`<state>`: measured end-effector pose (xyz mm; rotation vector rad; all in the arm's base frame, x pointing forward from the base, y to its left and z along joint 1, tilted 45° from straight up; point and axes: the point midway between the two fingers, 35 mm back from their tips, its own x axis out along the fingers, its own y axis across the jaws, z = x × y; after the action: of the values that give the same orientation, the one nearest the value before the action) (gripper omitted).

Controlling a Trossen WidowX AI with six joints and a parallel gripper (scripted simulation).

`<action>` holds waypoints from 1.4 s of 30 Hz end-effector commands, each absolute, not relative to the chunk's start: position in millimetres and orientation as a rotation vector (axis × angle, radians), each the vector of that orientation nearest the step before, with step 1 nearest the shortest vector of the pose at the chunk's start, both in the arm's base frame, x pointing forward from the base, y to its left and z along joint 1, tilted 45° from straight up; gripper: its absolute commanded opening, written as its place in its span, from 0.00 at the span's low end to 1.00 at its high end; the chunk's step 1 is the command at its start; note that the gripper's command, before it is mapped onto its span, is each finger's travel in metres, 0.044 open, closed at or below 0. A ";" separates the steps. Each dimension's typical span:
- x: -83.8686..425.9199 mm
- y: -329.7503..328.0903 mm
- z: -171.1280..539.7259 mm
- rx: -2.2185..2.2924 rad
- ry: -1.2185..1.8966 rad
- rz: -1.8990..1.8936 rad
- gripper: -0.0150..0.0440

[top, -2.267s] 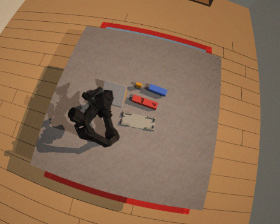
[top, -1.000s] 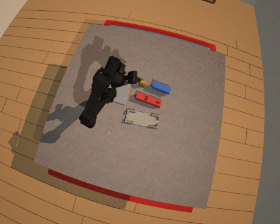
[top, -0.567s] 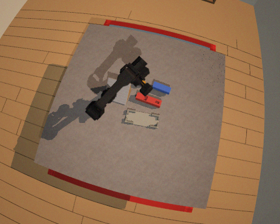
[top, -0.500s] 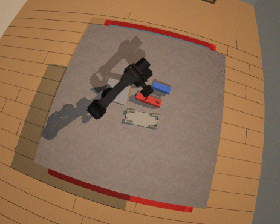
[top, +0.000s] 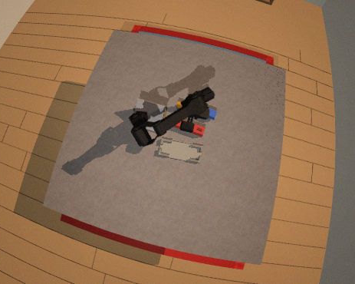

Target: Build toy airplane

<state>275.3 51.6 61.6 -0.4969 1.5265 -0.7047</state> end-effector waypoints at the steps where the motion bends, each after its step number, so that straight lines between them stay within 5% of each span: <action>1: 276.7 43.5 52.8 -0.410 1.524 -0.803 1.00; 42: 265.1 -21.9 -14.9 -0.412 1.521 -0.805 1.00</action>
<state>267.0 -15.7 -10.5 -0.4047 1.5160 -0.8029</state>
